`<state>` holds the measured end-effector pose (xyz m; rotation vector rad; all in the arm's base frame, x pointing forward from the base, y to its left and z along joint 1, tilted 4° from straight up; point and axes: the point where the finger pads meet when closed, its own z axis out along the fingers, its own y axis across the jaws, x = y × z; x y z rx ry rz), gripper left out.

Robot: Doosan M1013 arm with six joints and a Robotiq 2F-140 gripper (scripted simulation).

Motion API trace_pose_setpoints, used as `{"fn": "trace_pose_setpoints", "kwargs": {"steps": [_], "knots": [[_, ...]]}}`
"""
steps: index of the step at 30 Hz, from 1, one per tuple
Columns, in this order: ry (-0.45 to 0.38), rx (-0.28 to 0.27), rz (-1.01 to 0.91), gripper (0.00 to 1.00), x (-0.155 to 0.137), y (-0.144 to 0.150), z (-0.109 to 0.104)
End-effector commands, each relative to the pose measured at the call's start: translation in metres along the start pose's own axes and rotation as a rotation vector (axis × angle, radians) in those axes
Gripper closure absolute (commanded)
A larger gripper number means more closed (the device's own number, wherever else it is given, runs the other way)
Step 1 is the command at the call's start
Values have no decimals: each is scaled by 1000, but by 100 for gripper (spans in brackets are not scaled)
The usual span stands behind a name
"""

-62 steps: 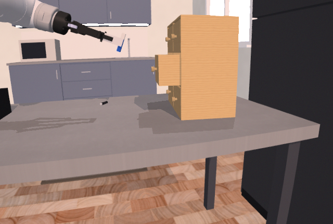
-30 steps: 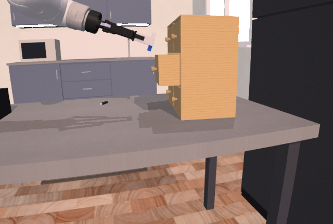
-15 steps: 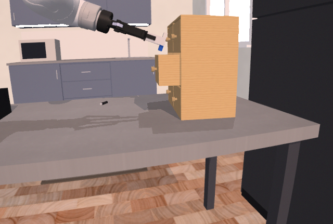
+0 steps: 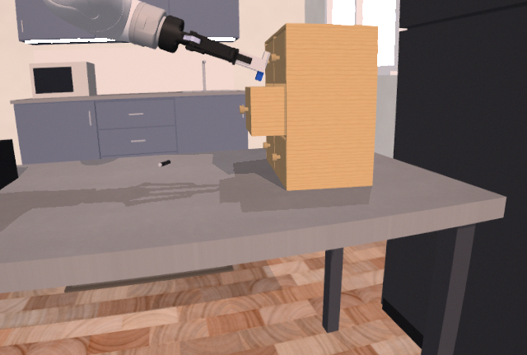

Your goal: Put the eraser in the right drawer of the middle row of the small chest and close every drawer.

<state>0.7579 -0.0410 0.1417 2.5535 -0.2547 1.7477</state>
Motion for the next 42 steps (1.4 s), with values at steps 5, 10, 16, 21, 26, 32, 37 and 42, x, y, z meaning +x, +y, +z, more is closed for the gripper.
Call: {"fn": "trace_pose_setpoints", "kwargs": {"steps": [5,10,16,21,26,32,37,42], "knots": [[0,0,0,89,0,0,0],[0,0,0,89,0,0,0],[0,0,0,89,0,0,0],[0,0,0,89,0,0,0],[0,0,0,84,0,0,0],[0,0,0,77,0,0,0],[0,0,0,0,0,0,0],[0,0,0,0,0,0,0]]}}
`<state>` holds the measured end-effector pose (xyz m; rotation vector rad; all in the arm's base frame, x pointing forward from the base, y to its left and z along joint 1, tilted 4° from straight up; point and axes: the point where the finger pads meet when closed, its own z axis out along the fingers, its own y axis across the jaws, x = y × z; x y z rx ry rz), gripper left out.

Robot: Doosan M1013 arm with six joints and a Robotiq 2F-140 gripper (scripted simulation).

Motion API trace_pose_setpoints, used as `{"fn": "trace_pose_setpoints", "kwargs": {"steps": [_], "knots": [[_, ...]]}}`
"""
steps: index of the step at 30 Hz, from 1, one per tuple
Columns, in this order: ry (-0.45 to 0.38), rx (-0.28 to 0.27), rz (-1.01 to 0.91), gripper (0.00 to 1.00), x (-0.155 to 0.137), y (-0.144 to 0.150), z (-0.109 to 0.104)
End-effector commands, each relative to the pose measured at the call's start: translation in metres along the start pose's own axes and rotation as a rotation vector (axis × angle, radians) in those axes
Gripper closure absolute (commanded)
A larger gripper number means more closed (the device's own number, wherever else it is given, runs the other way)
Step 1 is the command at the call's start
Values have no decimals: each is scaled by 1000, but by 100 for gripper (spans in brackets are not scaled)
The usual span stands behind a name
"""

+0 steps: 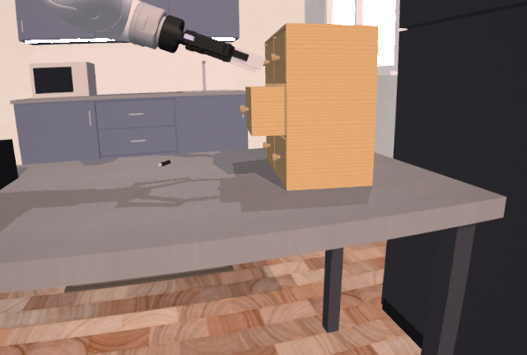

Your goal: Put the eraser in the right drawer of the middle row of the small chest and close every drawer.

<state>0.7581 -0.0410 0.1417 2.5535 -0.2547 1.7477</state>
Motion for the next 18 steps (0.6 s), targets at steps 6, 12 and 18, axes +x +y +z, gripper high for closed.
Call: {"fn": "trace_pose_setpoints", "kwargs": {"steps": [6,12,18], "knots": [[0,0,0,0,0,0,0],[0,0,0,0,-1,0,-5],[0,0,0,0,-4,0,-15]]}}
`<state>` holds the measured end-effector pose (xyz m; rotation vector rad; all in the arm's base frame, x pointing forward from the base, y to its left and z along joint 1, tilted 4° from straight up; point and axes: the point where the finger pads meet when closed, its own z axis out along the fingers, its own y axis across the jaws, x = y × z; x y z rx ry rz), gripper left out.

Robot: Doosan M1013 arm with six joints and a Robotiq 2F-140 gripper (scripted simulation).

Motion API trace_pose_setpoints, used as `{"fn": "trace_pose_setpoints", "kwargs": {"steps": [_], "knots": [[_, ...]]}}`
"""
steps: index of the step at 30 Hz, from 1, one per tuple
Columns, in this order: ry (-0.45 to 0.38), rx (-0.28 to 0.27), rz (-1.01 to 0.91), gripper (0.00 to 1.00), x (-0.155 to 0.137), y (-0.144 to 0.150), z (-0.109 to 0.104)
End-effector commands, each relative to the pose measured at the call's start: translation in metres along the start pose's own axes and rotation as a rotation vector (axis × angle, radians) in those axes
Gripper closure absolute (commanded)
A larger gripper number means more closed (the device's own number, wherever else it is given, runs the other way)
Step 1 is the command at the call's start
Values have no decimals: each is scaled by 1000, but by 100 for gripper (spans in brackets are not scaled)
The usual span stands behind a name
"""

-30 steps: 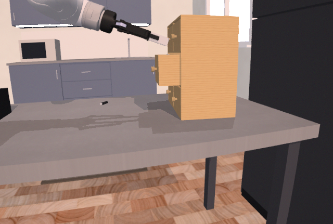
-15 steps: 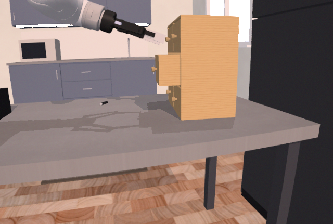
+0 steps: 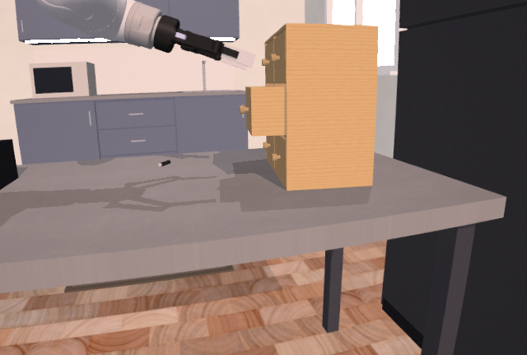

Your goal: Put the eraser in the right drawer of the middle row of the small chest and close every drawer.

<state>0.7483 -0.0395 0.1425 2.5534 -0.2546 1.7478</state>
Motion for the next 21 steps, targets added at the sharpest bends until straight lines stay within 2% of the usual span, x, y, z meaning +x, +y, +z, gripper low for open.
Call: {"fn": "trace_pose_setpoints", "kwargs": {"steps": [1,11,13,21], "knots": [[0,0,0,0,-3,0,-9],[0,0,0,0,-18,0,-59],[0,0,0,0,-18,0,-59],[0,0,0,0,-32,0,-106]]}}
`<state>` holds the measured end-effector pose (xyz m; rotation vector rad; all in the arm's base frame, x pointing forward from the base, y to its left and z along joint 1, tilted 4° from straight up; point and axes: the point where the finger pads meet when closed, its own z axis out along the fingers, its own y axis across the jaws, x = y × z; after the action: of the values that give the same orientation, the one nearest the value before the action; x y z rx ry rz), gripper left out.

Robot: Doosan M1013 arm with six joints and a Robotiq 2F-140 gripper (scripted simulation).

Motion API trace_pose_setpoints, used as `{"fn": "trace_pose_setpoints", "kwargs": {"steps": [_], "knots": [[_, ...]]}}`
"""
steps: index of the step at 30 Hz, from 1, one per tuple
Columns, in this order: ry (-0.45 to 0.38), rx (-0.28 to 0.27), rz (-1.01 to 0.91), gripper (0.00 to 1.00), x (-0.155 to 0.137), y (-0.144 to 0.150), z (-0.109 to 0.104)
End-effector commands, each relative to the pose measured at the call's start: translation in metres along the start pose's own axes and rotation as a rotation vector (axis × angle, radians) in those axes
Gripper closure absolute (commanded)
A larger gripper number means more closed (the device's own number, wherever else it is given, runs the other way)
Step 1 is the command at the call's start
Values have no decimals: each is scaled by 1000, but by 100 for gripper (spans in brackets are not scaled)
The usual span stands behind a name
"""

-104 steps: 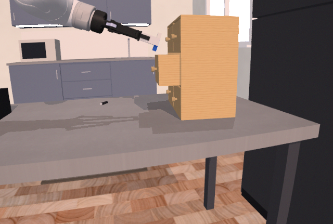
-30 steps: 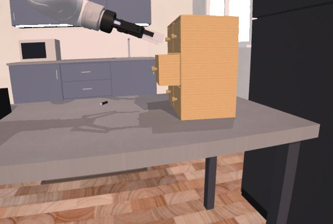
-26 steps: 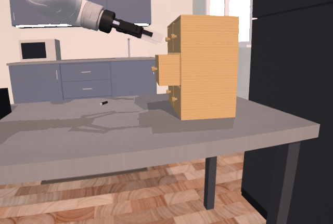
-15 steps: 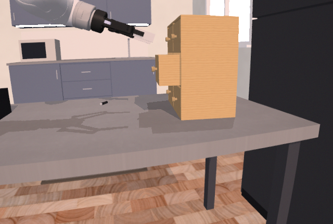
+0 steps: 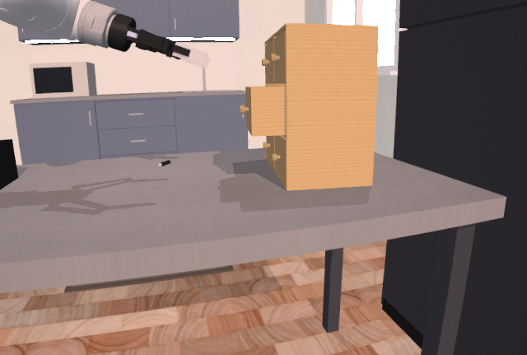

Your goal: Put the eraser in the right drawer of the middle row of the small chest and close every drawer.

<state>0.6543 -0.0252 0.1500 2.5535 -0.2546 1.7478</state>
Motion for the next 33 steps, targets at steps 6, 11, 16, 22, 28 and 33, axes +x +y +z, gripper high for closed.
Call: {"fn": "trace_pose_setpoints", "kwargs": {"steps": [6,11,16,22,28,33], "knots": [[0,0,0,0,-12,0,-43],[0,0,0,0,-15,0,-53],[0,0,0,0,-18,0,-63],[0,0,0,0,-20,0,-67],[0,0,0,0,-20,0,-67],[-3,0,0,0,-20,0,-67]]}}
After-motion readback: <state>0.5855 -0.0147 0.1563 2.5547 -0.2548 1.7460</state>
